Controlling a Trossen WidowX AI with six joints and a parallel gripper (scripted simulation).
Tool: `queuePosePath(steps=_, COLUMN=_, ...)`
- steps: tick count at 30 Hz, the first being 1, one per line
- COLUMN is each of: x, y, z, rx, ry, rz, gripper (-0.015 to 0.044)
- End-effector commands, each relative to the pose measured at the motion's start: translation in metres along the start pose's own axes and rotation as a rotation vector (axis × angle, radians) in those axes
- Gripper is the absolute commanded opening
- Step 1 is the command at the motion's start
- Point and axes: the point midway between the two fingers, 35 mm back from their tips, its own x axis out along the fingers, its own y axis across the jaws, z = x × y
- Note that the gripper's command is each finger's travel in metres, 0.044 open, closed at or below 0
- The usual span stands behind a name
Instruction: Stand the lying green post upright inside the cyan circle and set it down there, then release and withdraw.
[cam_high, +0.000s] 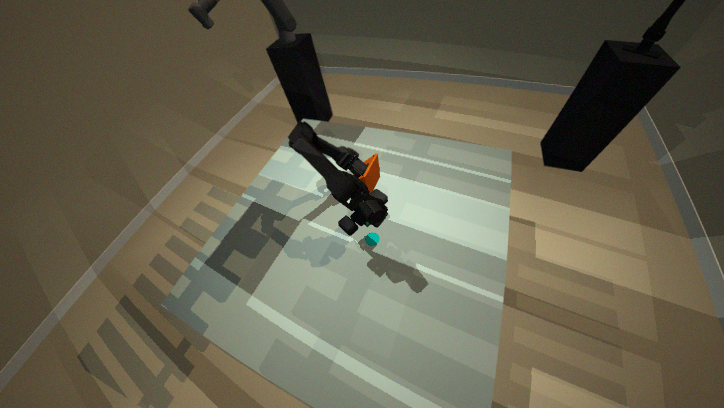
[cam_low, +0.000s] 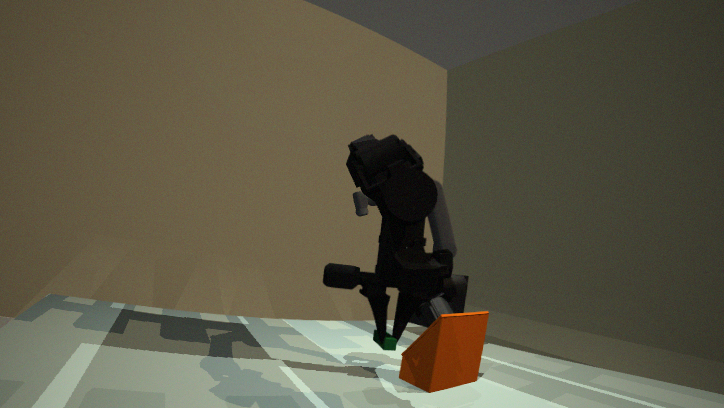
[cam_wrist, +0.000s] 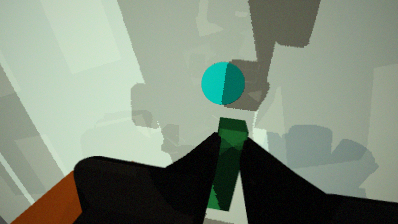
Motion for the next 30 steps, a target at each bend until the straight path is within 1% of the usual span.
queuePosePath(steps=1, x=-0.001, y=0.005, z=0.006, rx=-0.022, ry=-0.001, rz=-0.001, gripper=0.0023)
queuePosePath(steps=30, x=0.017, y=0.012, z=0.007, rx=-0.013, ry=-0.129, rz=0.141, gripper=0.0023)
